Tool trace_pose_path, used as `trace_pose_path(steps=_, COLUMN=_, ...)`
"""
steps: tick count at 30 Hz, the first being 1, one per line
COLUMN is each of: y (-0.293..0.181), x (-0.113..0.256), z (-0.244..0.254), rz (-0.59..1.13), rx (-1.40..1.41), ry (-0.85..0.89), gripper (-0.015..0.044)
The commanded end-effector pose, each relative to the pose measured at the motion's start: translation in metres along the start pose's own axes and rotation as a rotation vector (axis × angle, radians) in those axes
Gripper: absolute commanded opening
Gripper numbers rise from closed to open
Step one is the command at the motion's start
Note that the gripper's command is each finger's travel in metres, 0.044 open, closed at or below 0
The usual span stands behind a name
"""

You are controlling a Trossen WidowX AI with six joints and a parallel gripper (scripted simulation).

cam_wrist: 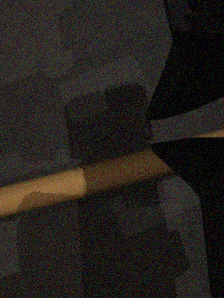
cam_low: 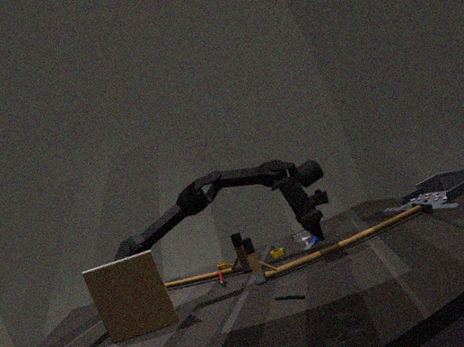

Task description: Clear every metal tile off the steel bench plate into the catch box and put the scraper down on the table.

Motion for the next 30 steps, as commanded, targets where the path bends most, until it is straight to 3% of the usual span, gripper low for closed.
trace_pose_path(steps=1, y=0.002, x=0.014, z=0.0, rz=-0.024, rx=-0.009, ry=0.017, gripper=0.0131)
trace_pose_path(steps=13, y=0.003, x=0.063, z=-0.004, rz=-0.111, rx=-0.037, ry=0.076, gripper=0.044)
trace_pose_path(steps=30, y=-0.006, x=0.132, z=-0.013, rz=-0.245, rx=-0.054, ry=0.153, gripper=0.044)
Point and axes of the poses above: the point midway between the two fingers, 35 mm back from their tips, its own x axis back along the fingers, its own z axis across the jaws, y = z × x, the point moved 7 cm from there along x, back along the fingers, and after that the axes turned 6 degrees about -x, right-handed, at the moved point
